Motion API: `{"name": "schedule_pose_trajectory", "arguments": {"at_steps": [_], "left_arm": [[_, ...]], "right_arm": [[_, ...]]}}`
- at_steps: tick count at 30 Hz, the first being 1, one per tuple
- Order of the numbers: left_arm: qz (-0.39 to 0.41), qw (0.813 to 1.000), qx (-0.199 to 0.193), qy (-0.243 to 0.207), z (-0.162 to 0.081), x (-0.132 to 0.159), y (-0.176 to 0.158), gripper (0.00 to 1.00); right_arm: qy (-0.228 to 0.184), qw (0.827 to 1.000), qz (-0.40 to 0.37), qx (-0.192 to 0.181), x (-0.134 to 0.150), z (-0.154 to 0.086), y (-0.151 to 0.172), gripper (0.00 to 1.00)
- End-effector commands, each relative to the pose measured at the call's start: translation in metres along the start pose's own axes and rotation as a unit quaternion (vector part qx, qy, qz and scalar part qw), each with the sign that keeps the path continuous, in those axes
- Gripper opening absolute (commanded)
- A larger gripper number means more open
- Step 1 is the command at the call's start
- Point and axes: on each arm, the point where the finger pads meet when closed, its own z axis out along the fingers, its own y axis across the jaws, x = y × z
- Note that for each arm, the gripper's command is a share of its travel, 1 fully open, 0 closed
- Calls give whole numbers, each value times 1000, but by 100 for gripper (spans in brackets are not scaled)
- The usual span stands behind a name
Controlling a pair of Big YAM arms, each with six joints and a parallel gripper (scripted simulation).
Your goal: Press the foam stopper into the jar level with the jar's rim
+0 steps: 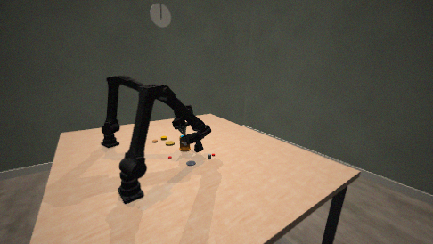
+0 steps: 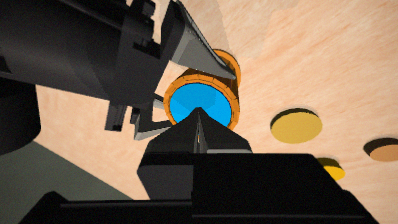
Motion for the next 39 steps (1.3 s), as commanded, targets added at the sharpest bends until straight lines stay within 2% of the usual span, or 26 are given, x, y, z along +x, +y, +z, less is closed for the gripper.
{"name": "schedule_pose_trajectory", "arguments": {"at_steps": [1,4,5,6,7,8,17,21,22,28,38,39], "left_arm": [[3,1000,-1,3,-4,6,14,0],[1,1000,8,2,1,3,6,0],[3,1000,-7,3,-11,6,19,0],[3,1000,-1,2,-8,6,14,0],[3,1000,-8,3,-15,6,19,0],[3,1000,-27,4,-38,6,24,0],[3,999,-32,4,-58,6,29,0],[1,1000,-26,3,-55,4,29,0],[3,999,-34,4,-63,6,31,0],[2,999,-37,4,-77,6,35,0],[1,999,-32,3,-69,4,35,0],[2,999,-38,4,-78,6,36,0]], "right_arm": [[2,1000,11,-9,11,-13,7,64],[2,1000,11,-9,11,-13,7,64],[2,1000,11,-9,11,-13,7,64],[2,1000,11,-9,11,-13,7,64],[2,1000,11,-9,11,-13,7,64],[2,1000,11,-9,11,-13,7,64],[2,1000,11,-9,11,-13,7,64],[2,1000,11,-9,11,-13,7,64],[2,1000,11,-9,11,-13,7,64],[2,1000,11,-9,11,-13,7,64],[2,1000,11,-9,11,-13,7,64],[2,1000,11,-9,11,-13,7,64]]}}
